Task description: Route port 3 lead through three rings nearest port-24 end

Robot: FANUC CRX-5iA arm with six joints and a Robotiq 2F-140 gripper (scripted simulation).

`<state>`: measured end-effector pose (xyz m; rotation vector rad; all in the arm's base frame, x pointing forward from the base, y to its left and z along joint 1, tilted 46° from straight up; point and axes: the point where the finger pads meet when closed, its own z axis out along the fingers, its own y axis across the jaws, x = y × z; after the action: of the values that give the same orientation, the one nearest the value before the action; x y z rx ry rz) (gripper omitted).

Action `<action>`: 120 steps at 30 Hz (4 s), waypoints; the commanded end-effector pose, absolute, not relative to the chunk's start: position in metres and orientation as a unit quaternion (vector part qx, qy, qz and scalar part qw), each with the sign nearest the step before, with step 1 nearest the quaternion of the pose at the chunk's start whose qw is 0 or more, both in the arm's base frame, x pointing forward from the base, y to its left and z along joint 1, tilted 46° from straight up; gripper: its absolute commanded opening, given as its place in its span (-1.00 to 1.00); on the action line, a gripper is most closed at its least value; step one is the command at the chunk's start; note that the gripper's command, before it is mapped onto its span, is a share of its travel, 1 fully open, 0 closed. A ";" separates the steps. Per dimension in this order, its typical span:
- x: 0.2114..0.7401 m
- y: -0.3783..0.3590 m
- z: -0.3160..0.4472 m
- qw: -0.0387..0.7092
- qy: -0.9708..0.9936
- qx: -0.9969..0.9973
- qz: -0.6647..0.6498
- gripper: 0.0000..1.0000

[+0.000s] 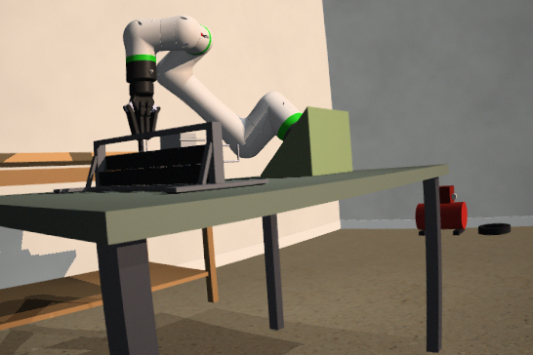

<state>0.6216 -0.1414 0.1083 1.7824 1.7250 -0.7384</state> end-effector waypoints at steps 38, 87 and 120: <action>0.632 -0.146 0.105 0.273 0.641 0.662 -0.274 -1.00; 0.662 -0.146 0.105 0.273 0.641 0.662 -0.274 -1.00; 0.662 -0.146 0.105 0.273 0.641 0.662 -0.274 -0.60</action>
<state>0.6615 -0.1466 0.1048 1.7824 1.7249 -0.7382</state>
